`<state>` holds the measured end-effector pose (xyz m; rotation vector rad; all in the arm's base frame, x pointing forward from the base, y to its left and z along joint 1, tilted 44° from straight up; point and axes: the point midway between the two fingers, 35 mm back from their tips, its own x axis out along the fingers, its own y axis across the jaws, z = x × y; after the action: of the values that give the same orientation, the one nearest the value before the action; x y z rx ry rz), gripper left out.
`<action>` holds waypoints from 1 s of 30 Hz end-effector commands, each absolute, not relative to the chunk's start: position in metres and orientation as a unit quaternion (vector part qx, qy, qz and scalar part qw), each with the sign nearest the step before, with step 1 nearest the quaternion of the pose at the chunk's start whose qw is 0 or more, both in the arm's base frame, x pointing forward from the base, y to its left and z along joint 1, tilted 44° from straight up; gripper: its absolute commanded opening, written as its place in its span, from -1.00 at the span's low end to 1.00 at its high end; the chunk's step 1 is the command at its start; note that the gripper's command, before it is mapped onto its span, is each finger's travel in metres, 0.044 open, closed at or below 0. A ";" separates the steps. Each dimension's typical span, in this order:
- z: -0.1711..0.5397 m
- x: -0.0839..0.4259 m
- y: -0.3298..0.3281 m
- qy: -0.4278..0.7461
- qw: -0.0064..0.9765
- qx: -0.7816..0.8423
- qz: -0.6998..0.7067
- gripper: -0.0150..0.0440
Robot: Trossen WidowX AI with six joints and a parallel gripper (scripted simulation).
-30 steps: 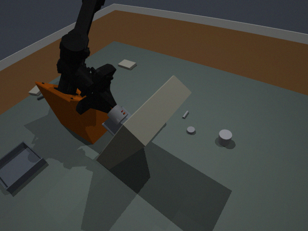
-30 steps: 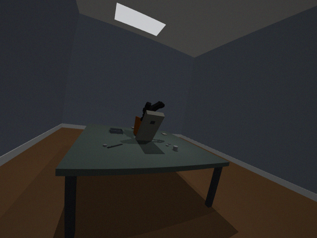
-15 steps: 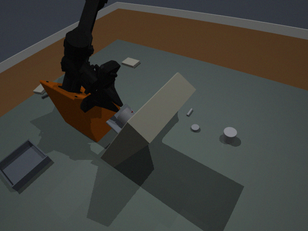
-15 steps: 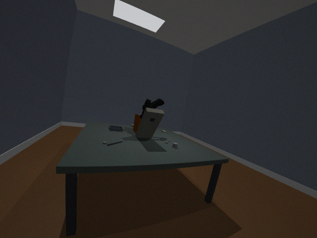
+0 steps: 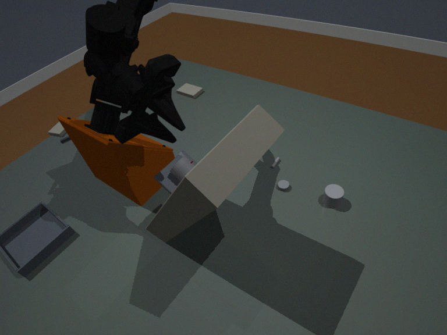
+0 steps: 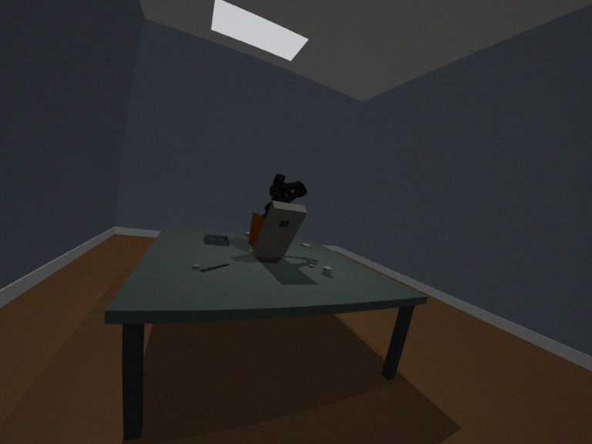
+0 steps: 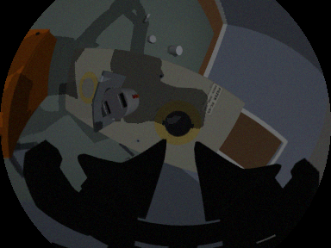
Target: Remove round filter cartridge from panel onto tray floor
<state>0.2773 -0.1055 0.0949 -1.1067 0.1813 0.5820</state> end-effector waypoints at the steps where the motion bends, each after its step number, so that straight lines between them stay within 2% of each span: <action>1: 0.111 0.279 -0.125 0.085 0.806 -0.520 0.270 0.26; 8: 0.150 0.275 -0.158 0.083 0.805 -0.525 0.266 0.88; 12: 0.135 0.274 -0.145 0.131 0.863 -0.402 0.277 0.54; 18: 0.100 0.265 -0.112 0.265 0.922 -0.084 0.270 0.54; 25: 0.065 0.245 -0.072 0.425 0.844 0.267 0.190 0.54; 30: 0.059 0.239 -0.064 0.455 0.810 0.332 0.164 0.54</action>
<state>0.2505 -0.0813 0.0771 0.4125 0.8098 0.4370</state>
